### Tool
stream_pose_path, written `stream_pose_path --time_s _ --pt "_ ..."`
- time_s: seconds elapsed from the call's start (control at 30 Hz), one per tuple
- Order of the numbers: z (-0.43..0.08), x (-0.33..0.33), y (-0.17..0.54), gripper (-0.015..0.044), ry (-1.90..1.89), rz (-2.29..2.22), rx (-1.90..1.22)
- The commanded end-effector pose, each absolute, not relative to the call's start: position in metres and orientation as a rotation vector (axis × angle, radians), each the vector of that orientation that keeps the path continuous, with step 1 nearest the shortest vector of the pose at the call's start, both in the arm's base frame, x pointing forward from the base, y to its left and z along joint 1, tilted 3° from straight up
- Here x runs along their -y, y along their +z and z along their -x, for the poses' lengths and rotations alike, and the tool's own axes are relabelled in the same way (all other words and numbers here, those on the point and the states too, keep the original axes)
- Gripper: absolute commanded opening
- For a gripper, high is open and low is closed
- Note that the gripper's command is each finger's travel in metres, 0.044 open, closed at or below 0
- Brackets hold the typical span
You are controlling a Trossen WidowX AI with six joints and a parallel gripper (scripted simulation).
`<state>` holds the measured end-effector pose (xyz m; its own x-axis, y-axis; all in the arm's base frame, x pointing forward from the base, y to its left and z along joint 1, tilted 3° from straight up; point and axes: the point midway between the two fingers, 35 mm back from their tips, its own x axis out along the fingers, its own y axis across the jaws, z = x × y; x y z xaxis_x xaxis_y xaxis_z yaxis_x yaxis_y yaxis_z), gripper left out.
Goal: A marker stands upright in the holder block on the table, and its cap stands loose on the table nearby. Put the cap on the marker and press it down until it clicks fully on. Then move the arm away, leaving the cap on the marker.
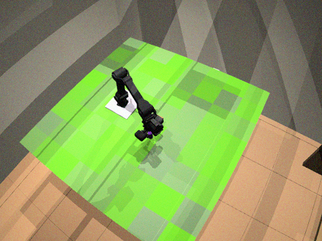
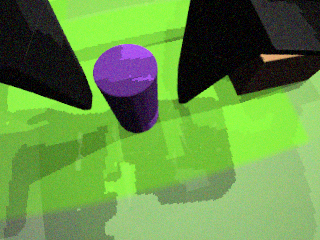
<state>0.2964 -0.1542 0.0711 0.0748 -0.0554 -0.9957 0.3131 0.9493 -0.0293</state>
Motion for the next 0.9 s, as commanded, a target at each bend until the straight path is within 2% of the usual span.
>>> stream_pose_path --time_s 0.0,0.1,0.23,0.53,0.63,0.87 --pt "-0.296 0.155 0.063 0.0245 -0.279 -0.209 -1.483" --pt "-0.296 0.155 0.062 0.0245 -0.279 -0.209 -1.483" --pt "-0.295 0.155 0.062 0.014 -0.279 -0.209 -1.483" --pt "-0.295 0.154 0.062 0.008 -0.279 -0.209 -1.483" --pt "-0.296 0.154 0.065 0.0001 -0.279 -0.209 -1.483" --pt "-0.295 0.153 0.084 0.0 -0.279 -0.209 -1.483"
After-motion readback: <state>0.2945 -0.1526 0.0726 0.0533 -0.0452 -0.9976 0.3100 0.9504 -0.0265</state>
